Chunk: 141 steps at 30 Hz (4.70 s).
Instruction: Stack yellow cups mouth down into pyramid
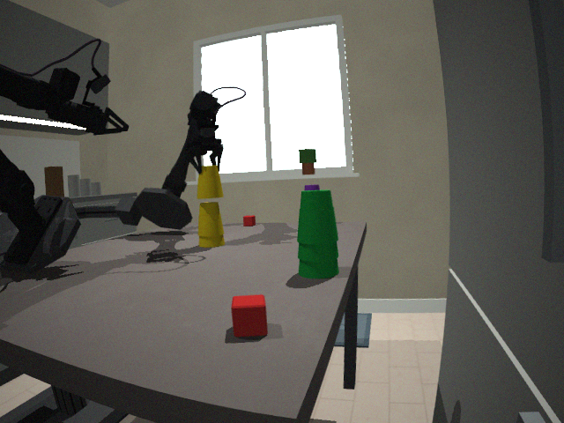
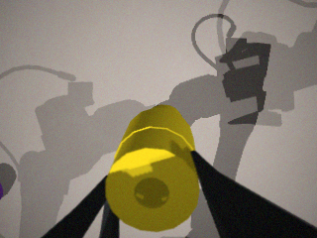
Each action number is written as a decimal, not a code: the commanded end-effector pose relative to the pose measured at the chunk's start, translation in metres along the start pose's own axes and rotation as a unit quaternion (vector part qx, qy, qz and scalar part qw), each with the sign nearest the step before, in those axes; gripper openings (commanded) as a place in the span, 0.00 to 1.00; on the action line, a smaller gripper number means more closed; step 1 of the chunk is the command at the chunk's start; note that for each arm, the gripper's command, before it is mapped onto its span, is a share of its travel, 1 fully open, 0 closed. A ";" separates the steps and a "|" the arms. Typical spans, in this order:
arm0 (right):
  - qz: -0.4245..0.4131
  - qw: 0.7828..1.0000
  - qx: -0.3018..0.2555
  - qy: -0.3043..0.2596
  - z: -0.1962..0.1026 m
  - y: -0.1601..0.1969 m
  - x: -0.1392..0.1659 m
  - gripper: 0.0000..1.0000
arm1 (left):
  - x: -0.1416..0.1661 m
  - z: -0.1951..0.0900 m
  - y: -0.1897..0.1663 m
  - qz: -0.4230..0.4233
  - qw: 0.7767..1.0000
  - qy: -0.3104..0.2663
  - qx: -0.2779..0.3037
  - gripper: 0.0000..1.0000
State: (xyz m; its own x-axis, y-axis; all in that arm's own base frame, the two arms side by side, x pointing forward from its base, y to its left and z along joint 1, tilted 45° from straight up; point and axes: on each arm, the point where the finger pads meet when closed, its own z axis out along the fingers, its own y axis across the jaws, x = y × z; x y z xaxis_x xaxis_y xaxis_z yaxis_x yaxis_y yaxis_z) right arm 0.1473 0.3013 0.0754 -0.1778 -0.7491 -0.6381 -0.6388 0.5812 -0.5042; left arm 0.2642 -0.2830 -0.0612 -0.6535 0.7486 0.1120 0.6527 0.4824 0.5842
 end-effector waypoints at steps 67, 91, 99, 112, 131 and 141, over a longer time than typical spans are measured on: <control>0.005 1.000 -0.002 -0.016 -0.006 0.000 -0.008 1.00 | 0.084 -0.027 0.002 0.000 1.000 -0.004 0.002 0.00; 0.005 1.000 -0.002 -0.016 -0.006 0.000 -0.008 1.00 | 0.104 0.022 0.001 0.003 1.000 0.000 0.000 0.00; 0.005 1.000 -0.002 -0.016 -0.006 0.000 -0.008 1.00 | 0.112 0.041 0.001 0.005 1.000 0.004 -0.001 0.00; 0.005 1.000 -0.002 -0.016 -0.006 0.000 -0.008 1.00 | 0.118 0.056 0.001 0.005 1.000 0.004 -0.002 0.00; 0.005 1.000 -0.002 -0.016 -0.006 0.000 -0.008 1.00 | 0.122 0.067 0.001 0.005 1.000 0.004 -0.002 0.00; 0.005 1.000 -0.002 -0.016 -0.006 0.000 -0.008 1.00 | 0.123 0.070 0.001 0.005 1.000 0.004 -0.002 0.00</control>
State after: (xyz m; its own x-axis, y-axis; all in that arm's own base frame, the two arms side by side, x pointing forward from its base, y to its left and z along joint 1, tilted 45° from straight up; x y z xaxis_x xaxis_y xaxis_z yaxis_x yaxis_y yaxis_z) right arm 0.1473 0.3013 0.0754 -0.1778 -0.7491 -0.6381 -0.6388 0.5812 -0.5042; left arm 0.2112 -0.1653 -0.0972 -0.6542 0.7482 0.1109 0.6571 0.4895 0.5732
